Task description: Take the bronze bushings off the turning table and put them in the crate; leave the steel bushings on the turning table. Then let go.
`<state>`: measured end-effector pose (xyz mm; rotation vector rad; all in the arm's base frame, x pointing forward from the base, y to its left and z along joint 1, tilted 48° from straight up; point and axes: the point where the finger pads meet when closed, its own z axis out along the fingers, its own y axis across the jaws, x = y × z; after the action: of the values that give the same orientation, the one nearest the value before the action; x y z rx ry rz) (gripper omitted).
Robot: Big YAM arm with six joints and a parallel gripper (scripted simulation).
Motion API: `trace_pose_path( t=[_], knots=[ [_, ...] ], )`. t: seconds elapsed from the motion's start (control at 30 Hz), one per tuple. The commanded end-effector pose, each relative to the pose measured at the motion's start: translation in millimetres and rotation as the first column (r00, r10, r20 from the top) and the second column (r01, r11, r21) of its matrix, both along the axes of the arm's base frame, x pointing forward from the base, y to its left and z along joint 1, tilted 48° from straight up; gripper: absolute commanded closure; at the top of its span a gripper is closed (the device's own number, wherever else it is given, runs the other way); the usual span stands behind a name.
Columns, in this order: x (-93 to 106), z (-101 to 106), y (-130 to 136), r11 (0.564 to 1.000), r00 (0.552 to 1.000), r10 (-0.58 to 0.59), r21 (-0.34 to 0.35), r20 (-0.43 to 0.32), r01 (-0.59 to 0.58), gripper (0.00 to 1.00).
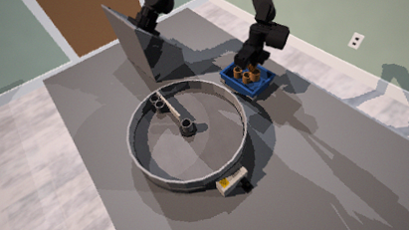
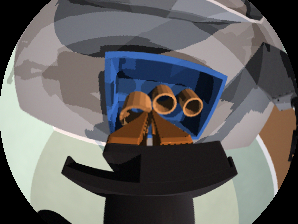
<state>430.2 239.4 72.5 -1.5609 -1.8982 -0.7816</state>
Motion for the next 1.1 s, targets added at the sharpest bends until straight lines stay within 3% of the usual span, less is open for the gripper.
trace_pose_path(
  t=[0.0, 1.07],
  knots=[
    [23.1, 21.7, -12.6, 0.998, 0.997, -0.069, 0.014, 0.046, 0.068, 1.00],
    [22.5, 15.5, -12.2, 0.998, 0.997, -0.066, 0.009, 0.028, 0.066, 1.00]
  ],
)
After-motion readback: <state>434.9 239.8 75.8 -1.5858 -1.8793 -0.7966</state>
